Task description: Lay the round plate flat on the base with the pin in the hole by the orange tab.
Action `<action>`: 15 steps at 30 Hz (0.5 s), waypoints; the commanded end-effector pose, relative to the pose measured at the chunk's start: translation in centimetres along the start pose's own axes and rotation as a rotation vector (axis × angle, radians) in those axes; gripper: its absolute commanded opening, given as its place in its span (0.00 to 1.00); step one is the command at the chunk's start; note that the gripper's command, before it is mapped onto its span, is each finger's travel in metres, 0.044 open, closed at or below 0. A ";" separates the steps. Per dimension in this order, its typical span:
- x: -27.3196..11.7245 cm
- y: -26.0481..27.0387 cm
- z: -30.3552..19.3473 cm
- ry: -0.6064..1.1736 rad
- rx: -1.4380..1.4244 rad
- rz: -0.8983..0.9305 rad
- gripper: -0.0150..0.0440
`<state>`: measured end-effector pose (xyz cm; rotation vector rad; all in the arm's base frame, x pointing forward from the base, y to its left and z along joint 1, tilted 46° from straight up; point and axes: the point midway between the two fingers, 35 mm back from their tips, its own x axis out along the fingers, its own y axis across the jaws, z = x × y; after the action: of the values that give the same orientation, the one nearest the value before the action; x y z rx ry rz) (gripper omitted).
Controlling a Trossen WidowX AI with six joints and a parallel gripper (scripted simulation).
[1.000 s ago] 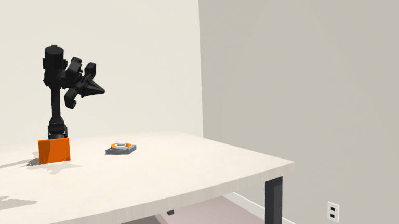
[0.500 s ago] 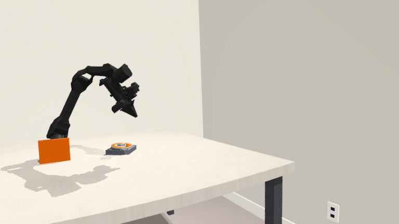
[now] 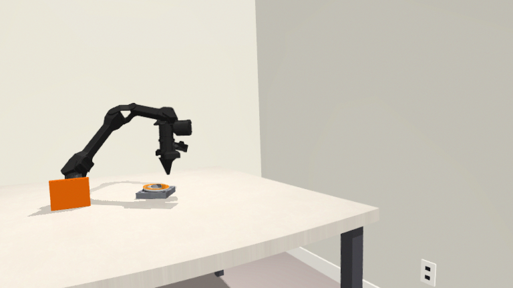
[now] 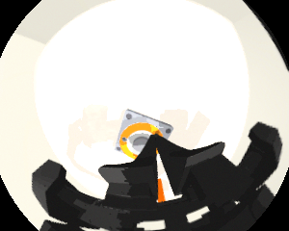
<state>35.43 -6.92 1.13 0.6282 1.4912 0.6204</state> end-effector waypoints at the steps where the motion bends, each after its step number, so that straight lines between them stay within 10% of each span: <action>1: -0.5 -0.4 -0.5 0.002 0.002 -0.004 0.25; 15: 4.3 -0.5 -0.7 0.002 0.001 -0.002 0.25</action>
<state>34.72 -4.39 -1.93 0.6196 1.4990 0.6250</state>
